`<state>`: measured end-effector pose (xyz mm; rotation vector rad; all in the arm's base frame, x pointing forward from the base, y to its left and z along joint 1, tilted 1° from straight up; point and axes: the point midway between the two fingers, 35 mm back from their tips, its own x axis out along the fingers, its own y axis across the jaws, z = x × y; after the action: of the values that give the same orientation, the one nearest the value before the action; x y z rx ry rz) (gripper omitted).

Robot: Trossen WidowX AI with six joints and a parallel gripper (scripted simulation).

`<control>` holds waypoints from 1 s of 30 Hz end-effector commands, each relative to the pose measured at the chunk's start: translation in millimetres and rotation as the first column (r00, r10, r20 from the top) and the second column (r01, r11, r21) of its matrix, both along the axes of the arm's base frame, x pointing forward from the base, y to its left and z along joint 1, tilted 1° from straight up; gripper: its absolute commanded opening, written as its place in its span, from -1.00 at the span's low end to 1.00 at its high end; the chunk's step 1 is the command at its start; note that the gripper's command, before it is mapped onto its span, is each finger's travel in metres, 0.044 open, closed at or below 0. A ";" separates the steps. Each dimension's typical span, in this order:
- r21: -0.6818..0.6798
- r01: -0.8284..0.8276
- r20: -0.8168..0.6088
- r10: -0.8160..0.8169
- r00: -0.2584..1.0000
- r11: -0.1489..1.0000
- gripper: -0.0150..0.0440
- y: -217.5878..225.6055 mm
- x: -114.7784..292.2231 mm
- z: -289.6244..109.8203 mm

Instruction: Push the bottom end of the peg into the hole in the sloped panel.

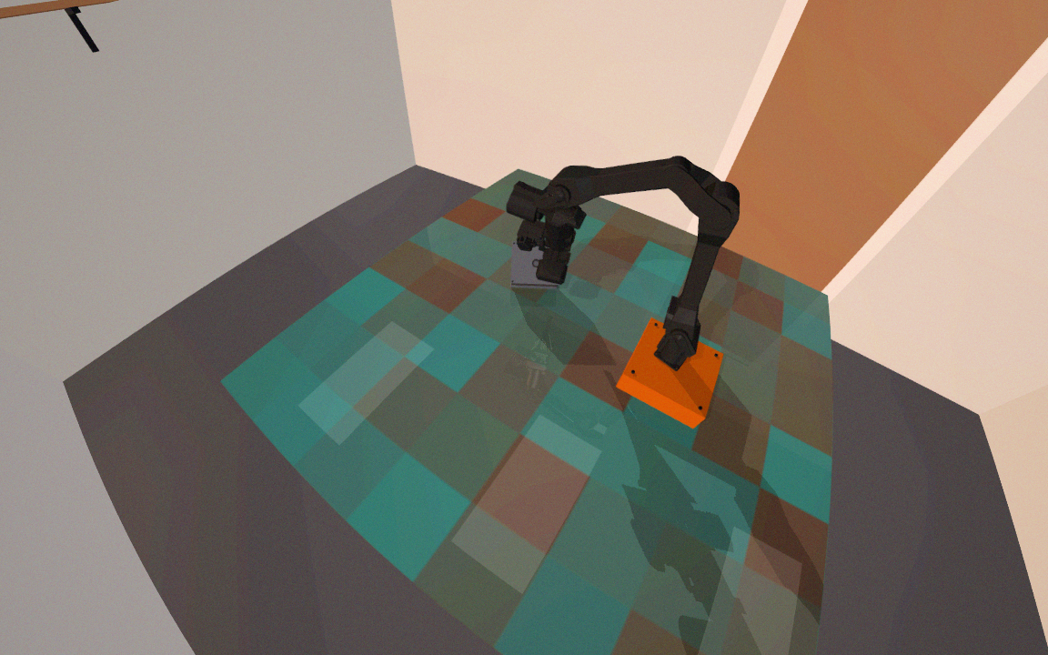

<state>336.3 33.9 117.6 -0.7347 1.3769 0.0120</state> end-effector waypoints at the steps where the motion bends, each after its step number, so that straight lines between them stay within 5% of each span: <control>1: -0.027 -0.036 0.006 0.036 0.999 0.999 -0.49 3.9 -0.3 2.3; 30: -0.169 -0.246 0.012 0.251 0.968 0.954 -0.49 36.7 -2.7 12.9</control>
<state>334.2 67.6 128.2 -1.0067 1.2724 0.0804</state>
